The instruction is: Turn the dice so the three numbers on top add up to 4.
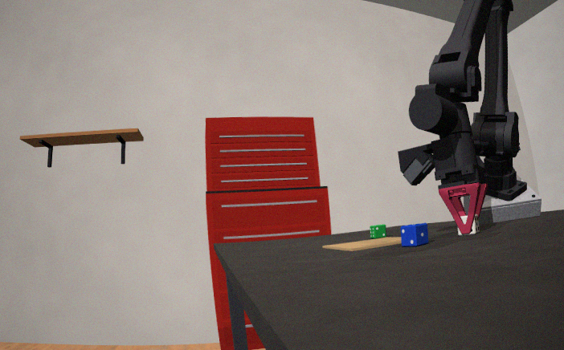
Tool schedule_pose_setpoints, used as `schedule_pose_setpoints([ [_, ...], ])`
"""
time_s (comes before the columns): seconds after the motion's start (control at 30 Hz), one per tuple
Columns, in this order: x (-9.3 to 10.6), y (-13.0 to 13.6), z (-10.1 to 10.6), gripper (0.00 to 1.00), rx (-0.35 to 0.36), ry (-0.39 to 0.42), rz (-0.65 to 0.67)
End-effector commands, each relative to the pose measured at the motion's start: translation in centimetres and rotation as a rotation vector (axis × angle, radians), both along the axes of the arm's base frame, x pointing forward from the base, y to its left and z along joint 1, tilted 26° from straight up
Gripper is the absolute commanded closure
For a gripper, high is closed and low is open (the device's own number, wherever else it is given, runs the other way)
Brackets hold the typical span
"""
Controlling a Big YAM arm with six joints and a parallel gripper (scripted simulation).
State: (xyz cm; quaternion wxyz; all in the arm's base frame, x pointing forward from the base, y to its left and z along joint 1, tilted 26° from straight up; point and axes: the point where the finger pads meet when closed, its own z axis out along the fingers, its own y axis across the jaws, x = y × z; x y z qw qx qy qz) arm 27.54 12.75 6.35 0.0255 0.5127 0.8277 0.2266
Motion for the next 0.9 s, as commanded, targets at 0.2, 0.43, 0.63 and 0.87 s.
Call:
schedule_pose_setpoints([
  [0.2,0.0,-0.1,-0.1,0.74,-0.003,-0.007,-0.005],
  [0.43,0.0,-0.1,-0.1,0.74,-0.003,-0.007,-0.005],
  [0.63,0.0,-0.1,-0.1,0.74,-0.003,-0.007,-0.005],
  [0.87,0.5,-0.5,1.5,0.74,0.000,-0.027,-0.006],
])
